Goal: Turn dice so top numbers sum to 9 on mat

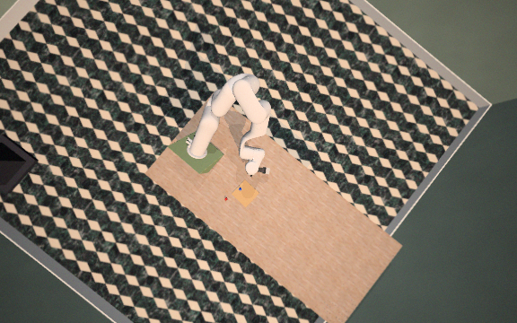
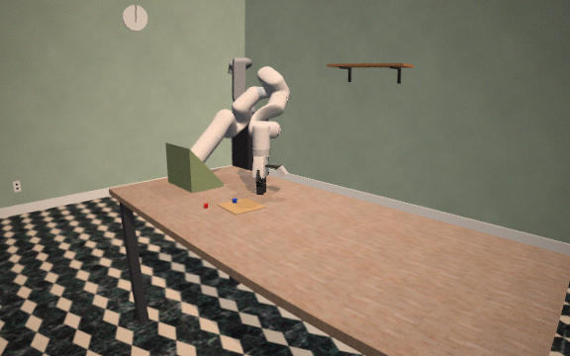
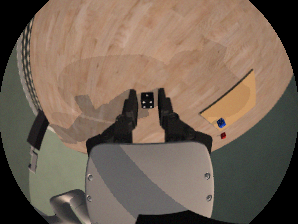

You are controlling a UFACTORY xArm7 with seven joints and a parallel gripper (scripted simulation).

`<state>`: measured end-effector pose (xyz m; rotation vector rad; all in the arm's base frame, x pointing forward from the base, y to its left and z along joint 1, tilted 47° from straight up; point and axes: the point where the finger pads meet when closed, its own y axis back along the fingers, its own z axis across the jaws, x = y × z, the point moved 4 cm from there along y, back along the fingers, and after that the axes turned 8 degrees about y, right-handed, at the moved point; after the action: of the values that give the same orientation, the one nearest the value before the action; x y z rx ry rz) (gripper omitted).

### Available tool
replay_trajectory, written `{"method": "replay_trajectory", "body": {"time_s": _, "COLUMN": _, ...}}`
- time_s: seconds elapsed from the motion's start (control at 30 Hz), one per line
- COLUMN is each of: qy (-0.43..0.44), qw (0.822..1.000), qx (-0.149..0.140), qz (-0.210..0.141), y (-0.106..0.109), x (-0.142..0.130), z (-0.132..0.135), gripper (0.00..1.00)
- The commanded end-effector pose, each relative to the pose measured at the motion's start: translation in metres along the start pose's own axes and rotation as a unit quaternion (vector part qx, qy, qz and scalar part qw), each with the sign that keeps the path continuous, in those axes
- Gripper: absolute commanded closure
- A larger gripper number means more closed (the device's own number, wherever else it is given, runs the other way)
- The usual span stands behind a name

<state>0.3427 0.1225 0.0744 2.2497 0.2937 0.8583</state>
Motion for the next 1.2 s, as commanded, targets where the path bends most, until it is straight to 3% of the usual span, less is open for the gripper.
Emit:
{"method": "replay_trajectory", "body": {"time_s": 0.0, "qy": 0.000, "qw": 1.000, "qx": -0.001, "qz": 0.001, "y": 0.0012, "x": 0.0006, "z": 0.0010, "gripper": 0.69}}
{"method": "replay_trajectory", "body": {"time_s": 0.6, "qy": 0.000, "qw": 1.000, "qx": -0.001, "qz": 0.001, "y": 0.0012, "x": 0.0006, "z": 0.0010, "gripper": 0.69}}
{"method": "replay_trajectory", "body": {"time_s": 0.63, "qy": 0.000, "qw": 1.000, "qx": -0.001, "qz": 0.001, "y": 0.0012, "x": 0.0006, "z": 0.0010, "gripper": 0.89}}
{"method": "replay_trajectory", "body": {"time_s": 1.17, "qy": 0.000, "qw": 1.000, "qx": -0.001, "qz": 0.001, "y": 0.0012, "x": 0.0006, "z": 0.0010, "gripper": 0.89}}
